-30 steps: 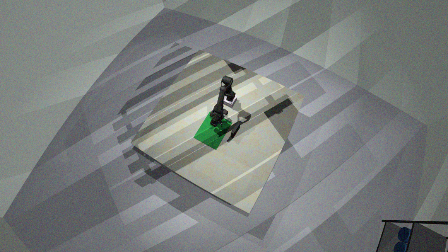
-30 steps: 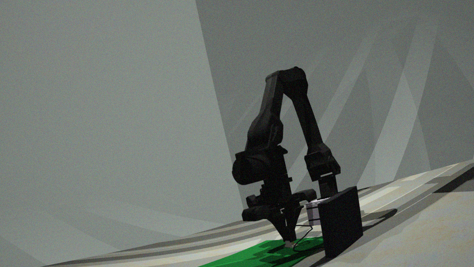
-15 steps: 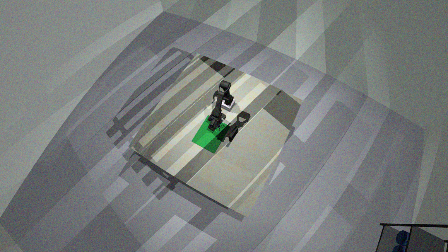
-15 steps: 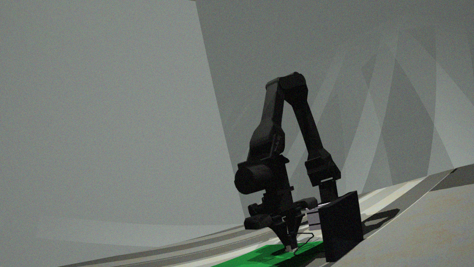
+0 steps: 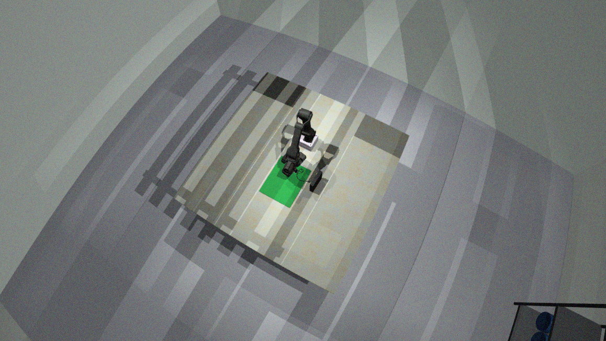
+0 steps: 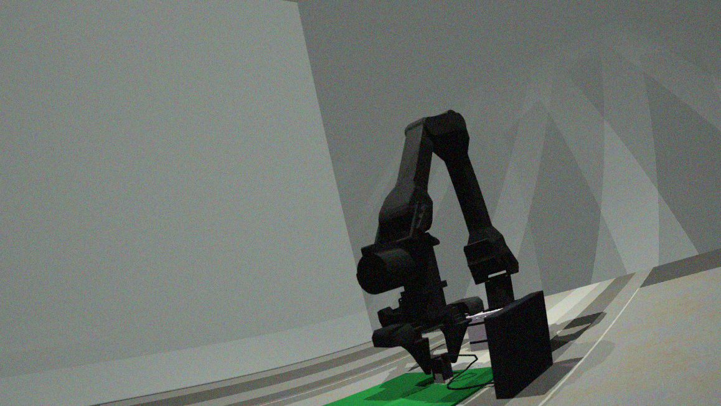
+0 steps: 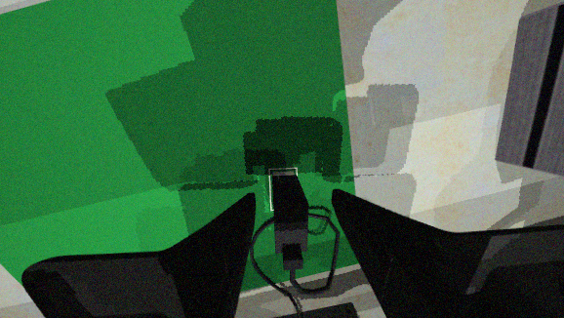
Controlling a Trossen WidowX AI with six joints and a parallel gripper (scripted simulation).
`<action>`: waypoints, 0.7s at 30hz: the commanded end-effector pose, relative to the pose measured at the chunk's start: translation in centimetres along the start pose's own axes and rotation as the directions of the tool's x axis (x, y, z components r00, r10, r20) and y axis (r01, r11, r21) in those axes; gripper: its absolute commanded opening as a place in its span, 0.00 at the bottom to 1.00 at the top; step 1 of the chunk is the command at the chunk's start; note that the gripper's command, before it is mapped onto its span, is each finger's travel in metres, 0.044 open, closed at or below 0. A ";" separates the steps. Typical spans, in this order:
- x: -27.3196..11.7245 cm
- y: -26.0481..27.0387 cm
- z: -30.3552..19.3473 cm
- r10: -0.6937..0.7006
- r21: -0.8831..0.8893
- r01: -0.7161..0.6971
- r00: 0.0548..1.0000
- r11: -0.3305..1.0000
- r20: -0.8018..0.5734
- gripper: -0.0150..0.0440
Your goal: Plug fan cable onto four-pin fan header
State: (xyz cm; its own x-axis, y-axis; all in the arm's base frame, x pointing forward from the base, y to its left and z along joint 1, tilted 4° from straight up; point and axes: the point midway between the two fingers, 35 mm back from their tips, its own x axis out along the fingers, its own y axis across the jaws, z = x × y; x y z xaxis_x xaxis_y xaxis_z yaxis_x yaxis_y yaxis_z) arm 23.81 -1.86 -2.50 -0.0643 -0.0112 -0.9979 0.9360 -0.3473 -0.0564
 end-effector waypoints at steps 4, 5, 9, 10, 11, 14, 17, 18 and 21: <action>-5.0 0.3 -0.1 0.016 -0.004 -0.016 1.000 1.000 -0.003 0.69; -5.0 0.3 -0.1 0.016 -0.004 -0.016 1.000 1.000 -0.003 0.69; -5.0 0.6 0.6 0.016 -0.004 -0.016 1.000 1.000 -0.003 0.69; -5.0 1.0 1.5 0.017 -0.004 -0.017 1.000 1.000 -0.003 0.69; -5.0 1.4 2.6 0.018 -0.004 -0.018 1.000 1.000 -0.002 0.69; -5.1 2.3 6.2 0.019 -0.003 -0.019 1.000 1.000 0.001 0.69; -5.1 2.7 10.0 0.019 -0.003 -0.019 1.000 1.000 0.004 0.69; -5.1 2.7 11.0 0.018 -0.003 -0.018 1.000 1.000 0.005 0.69; -5.0 2.7 11.8 0.018 -0.003 -0.018 1.000 1.000 0.006 0.69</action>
State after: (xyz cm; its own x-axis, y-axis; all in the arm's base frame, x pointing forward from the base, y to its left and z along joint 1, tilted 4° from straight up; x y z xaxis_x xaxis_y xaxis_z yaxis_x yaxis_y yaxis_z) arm 22.90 -12.80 2.74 -0.0466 -0.0241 -0.9986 0.9323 -0.3601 -0.0348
